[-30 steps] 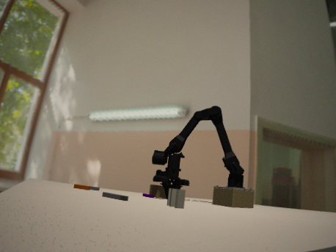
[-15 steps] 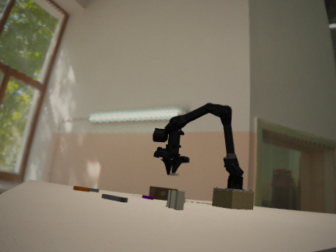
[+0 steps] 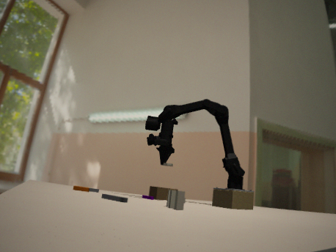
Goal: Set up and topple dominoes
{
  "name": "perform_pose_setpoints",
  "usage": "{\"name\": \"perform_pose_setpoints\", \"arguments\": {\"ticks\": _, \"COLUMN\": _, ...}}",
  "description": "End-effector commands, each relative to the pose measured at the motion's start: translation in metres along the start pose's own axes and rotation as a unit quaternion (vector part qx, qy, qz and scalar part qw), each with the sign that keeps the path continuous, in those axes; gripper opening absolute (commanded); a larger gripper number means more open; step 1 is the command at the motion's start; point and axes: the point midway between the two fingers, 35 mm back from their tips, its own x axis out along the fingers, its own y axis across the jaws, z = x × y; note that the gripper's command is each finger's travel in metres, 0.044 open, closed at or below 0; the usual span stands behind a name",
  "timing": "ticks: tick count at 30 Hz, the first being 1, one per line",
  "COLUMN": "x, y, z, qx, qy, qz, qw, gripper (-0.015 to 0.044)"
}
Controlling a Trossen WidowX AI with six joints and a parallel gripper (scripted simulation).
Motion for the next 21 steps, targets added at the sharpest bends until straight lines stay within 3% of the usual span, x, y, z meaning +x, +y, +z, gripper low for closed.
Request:
{"name": "perform_pose_setpoints", "arguments": {"ticks": 1, "x": 0.000, "y": 0.065, "z": 0.018, "qx": -0.315, "qy": 0.000, "qz": 0.007, "qw": 0.949, "gripper": 0.0107}}
{"name": "perform_pose_setpoints", "arguments": {"ticks": 11, "x": -0.001, "y": 0.141, "z": 0.022, "qx": -0.658, "qy": 0.001, "qz": 0.005, "qw": 0.753, "gripper": 0.0107}}
{"name": "perform_pose_setpoints", "arguments": {"ticks": 21, "x": -0.001, "y": 0.145, "z": 0.022, "qx": -0.672, "qy": 0.001, "qz": 0.005, "qw": 0.741, "gripper": 0.0107}}
